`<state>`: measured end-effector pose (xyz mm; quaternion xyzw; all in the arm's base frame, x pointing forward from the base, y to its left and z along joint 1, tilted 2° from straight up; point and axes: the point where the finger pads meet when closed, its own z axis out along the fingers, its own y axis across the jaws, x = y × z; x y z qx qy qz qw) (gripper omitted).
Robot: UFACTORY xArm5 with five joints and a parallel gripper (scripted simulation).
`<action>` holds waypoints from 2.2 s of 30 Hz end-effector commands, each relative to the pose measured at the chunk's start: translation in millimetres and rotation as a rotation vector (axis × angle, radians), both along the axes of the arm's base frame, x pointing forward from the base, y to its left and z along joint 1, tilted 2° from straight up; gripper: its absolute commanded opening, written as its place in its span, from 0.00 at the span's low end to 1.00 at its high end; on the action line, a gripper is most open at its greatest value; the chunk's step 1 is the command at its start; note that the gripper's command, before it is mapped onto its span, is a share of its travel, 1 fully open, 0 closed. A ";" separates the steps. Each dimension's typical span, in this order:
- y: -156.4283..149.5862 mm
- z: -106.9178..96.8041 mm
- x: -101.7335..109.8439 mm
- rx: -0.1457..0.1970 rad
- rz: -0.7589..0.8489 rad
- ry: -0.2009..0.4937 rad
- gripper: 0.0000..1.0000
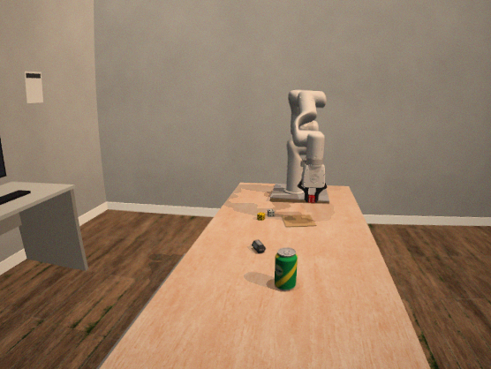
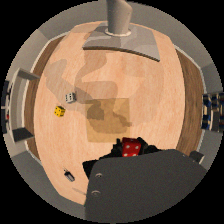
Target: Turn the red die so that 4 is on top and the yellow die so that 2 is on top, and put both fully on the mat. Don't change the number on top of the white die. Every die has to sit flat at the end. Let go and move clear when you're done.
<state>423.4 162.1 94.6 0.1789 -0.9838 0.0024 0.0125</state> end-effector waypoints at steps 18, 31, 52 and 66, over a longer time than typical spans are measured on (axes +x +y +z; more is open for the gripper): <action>-45.5 -1.1 30.4 0.000 -0.102 0.001 0.27; -44.6 -32.4 29.4 0.000 -0.102 0.001 0.27; -43.0 -95.7 27.4 0.000 -0.102 0.001 0.27; -43.0 -95.9 27.4 0.000 -0.102 0.001 0.27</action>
